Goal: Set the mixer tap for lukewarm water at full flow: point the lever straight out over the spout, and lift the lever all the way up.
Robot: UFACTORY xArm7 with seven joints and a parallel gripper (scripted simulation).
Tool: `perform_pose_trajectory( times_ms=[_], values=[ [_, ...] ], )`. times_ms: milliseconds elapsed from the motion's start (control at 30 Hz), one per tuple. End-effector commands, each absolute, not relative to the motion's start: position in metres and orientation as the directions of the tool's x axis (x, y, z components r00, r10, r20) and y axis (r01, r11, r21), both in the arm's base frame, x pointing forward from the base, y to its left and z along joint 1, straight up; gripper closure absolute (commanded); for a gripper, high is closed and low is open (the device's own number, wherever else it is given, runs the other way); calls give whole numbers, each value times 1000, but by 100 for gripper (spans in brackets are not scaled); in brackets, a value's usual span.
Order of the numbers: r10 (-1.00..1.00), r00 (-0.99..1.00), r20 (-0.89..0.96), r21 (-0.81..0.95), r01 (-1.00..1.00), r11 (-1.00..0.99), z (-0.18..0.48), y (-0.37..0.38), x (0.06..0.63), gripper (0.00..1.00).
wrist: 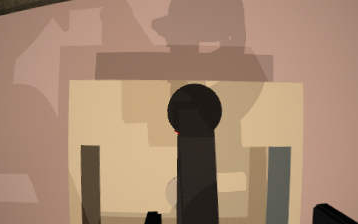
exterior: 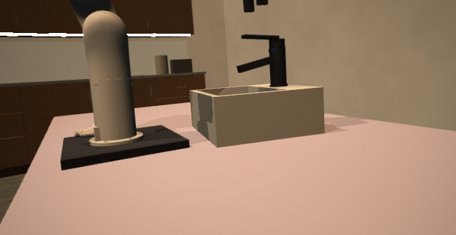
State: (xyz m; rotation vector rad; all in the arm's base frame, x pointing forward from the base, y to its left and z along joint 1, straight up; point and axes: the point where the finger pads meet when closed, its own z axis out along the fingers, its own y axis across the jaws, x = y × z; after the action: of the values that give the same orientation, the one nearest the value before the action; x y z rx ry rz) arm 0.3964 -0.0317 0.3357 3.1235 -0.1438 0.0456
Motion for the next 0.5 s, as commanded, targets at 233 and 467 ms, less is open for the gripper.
perform_pose_trajectory(
  times_ms=[233, 467],
  values=[
    [-63, 998, 10, 3, -63, -998, 338, -18, 385, 0],
    [-63, 998, 10, 3, -63, -998, 338, -18, 385, 0]
  ],
)
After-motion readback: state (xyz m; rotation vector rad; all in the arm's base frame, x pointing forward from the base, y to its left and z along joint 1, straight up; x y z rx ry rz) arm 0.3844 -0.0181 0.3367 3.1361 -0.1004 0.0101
